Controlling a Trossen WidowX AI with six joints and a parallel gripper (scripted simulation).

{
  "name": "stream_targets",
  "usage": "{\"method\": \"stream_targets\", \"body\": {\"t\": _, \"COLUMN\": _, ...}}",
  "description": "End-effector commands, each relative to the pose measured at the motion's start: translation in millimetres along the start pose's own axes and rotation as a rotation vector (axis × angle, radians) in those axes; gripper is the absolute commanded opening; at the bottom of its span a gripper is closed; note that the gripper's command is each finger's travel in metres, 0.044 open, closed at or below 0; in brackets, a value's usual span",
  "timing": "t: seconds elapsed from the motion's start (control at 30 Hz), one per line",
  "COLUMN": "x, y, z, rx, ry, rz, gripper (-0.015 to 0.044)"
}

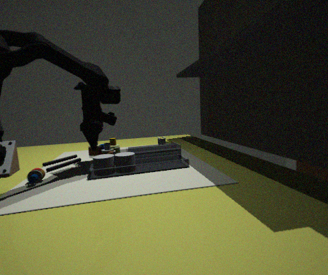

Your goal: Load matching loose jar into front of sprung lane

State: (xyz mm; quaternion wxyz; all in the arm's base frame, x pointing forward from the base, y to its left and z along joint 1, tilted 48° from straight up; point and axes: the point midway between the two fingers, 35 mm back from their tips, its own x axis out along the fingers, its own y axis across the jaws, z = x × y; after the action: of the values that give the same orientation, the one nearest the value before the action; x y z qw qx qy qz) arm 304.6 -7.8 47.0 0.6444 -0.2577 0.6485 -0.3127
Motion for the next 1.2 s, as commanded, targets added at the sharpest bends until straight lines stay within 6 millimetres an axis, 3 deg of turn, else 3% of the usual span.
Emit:
{"method": "stream_targets", "body": {"t": 0.0, "x": -3, "y": -2, "z": 7, "rx": 0.008, "ry": -0.020, "rz": -0.003, "gripper": 0.0000}}
{"method": "stream_targets", "body": {"t": 1.17, "x": -6, "y": -3, "z": 20, "rx": 0.008, "ry": -0.020, "rz": -0.004, "gripper": 0.0000}}
